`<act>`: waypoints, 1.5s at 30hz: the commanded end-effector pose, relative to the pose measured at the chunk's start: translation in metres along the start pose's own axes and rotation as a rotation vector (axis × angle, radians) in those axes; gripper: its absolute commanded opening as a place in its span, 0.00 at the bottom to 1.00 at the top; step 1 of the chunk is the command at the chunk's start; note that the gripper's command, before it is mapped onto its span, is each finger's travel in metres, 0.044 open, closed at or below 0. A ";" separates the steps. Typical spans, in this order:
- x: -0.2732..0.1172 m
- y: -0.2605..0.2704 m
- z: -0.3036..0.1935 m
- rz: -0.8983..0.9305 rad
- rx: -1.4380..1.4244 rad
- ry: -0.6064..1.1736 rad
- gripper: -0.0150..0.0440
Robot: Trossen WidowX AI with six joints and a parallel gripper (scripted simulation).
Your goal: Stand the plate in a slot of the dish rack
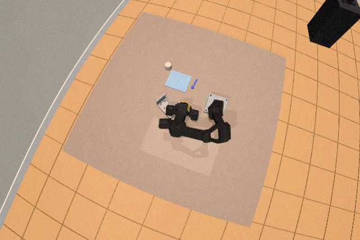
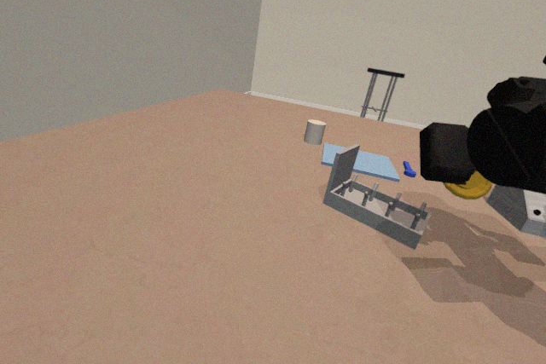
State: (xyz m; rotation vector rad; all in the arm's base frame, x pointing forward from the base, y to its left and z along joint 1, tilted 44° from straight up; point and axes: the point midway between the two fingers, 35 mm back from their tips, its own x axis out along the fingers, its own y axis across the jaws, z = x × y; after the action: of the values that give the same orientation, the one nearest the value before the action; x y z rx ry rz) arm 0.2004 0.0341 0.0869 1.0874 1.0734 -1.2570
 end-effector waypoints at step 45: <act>-0.026 0.013 -0.047 0.842 -0.283 -0.517 0.25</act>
State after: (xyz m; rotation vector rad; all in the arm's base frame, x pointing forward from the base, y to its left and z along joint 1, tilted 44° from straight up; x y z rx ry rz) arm 0.2147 0.0824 0.1027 0.7900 0.3502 -0.6551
